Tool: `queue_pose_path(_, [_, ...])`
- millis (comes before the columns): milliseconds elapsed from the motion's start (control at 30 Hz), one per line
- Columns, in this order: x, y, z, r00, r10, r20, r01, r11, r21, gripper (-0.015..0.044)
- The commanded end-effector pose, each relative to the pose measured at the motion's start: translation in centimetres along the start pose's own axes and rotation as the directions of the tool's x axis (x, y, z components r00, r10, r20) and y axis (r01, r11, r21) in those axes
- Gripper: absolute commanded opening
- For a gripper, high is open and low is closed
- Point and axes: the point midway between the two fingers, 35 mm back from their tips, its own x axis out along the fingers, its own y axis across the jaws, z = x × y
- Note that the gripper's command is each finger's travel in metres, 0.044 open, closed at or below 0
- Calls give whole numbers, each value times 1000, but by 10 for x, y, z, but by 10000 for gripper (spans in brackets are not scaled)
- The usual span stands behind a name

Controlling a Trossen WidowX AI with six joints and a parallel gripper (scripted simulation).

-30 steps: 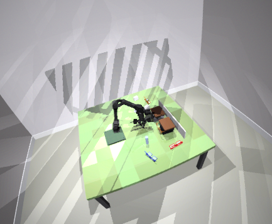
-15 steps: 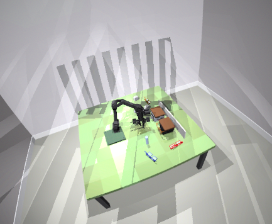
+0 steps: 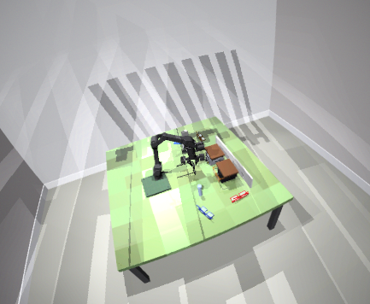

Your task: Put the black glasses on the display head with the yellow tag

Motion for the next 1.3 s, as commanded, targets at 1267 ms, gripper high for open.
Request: queue_pose_path(1267, [28,8,-1,1000,17,-1,-17,1000,-10,140])
